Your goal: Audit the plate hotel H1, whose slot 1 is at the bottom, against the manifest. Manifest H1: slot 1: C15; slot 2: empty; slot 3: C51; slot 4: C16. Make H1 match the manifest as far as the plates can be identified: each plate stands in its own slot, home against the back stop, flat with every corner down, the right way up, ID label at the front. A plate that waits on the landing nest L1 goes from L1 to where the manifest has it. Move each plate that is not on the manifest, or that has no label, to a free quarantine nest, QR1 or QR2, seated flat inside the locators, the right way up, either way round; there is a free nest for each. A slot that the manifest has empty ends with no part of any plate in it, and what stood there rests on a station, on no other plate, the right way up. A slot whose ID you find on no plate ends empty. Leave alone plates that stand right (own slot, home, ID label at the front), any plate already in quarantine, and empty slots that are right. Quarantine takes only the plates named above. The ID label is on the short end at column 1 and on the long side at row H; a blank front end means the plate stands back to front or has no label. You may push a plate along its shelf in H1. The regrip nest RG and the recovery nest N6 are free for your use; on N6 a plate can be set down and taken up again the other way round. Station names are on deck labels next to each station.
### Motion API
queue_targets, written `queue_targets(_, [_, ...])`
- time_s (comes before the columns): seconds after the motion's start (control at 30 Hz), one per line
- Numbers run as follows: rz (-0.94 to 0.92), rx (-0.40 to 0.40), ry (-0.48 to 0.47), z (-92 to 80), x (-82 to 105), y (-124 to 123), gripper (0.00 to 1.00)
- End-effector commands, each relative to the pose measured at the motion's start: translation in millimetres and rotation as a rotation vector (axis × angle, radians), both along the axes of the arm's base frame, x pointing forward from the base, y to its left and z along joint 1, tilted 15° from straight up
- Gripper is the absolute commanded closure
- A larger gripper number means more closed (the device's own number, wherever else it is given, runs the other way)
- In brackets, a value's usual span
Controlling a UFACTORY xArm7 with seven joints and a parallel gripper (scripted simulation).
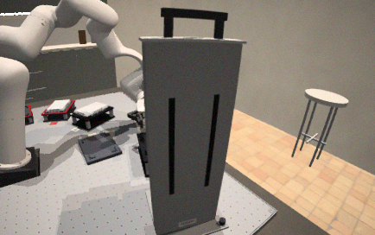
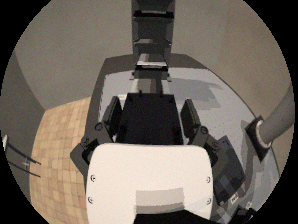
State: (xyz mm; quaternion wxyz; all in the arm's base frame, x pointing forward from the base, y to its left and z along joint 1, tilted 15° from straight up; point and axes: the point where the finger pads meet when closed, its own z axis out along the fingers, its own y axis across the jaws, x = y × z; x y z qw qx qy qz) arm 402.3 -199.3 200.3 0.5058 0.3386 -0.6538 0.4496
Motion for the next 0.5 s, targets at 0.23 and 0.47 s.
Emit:
queue_targets(0.23, [-0.001,0.000,-0.003,2.3,5.5,13,0.00])
queue_targets(0.47, [-0.001,0.000,-0.003,3.3,9.7,24,0.00])
